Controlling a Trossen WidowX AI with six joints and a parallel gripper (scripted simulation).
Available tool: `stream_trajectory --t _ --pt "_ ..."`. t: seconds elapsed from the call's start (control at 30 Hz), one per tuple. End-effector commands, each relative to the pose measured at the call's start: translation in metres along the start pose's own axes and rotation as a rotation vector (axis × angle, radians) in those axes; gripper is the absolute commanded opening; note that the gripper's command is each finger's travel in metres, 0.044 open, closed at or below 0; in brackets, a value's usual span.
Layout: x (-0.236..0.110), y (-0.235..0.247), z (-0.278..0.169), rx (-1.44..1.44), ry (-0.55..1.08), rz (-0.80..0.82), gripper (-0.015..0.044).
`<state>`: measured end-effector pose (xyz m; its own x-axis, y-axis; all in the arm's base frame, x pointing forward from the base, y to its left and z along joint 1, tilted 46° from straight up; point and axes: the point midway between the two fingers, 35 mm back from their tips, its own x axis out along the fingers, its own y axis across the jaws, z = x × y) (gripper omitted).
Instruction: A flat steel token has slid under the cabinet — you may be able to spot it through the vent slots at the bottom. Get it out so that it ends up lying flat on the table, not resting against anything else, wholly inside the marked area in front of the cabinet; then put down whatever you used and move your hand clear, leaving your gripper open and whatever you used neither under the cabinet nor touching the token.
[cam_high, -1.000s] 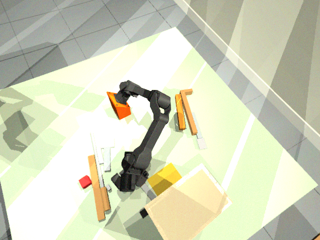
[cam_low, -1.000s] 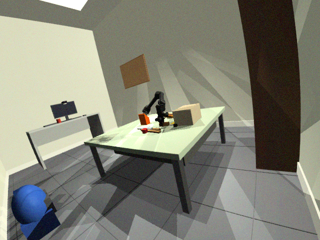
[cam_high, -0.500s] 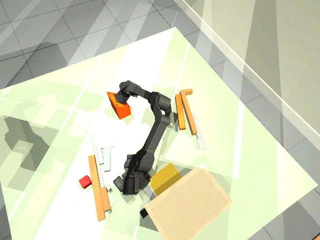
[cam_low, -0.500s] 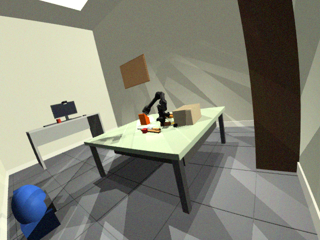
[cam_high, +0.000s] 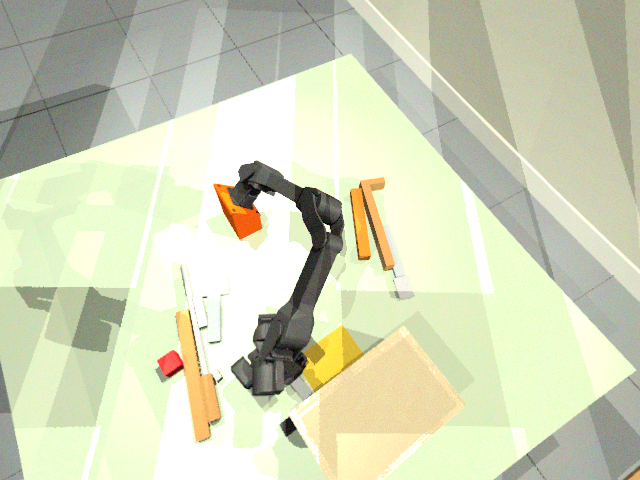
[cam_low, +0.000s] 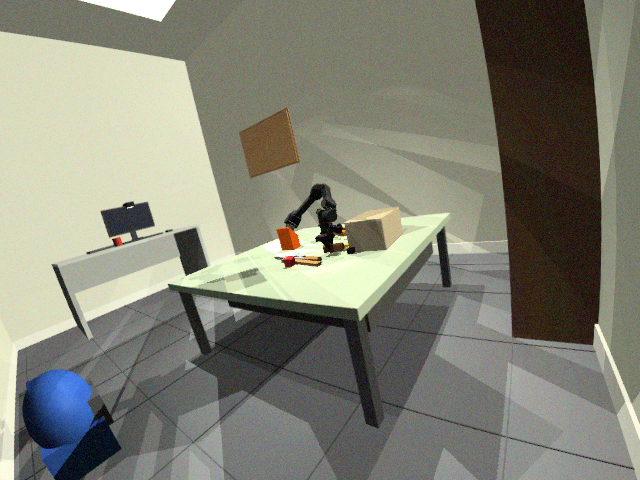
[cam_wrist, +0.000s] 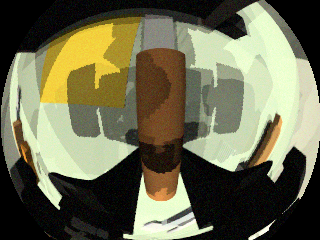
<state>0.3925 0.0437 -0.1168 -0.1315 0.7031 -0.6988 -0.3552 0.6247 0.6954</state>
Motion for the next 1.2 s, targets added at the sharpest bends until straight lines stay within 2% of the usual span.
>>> stream_trajectory --t 0.0,1.17 --pt "0.0 0.0 0.005 0.0 0.0 -0.001 0.0" --pt "0.002 0.038 0.011 0.001 0.001 0.001 0.0"
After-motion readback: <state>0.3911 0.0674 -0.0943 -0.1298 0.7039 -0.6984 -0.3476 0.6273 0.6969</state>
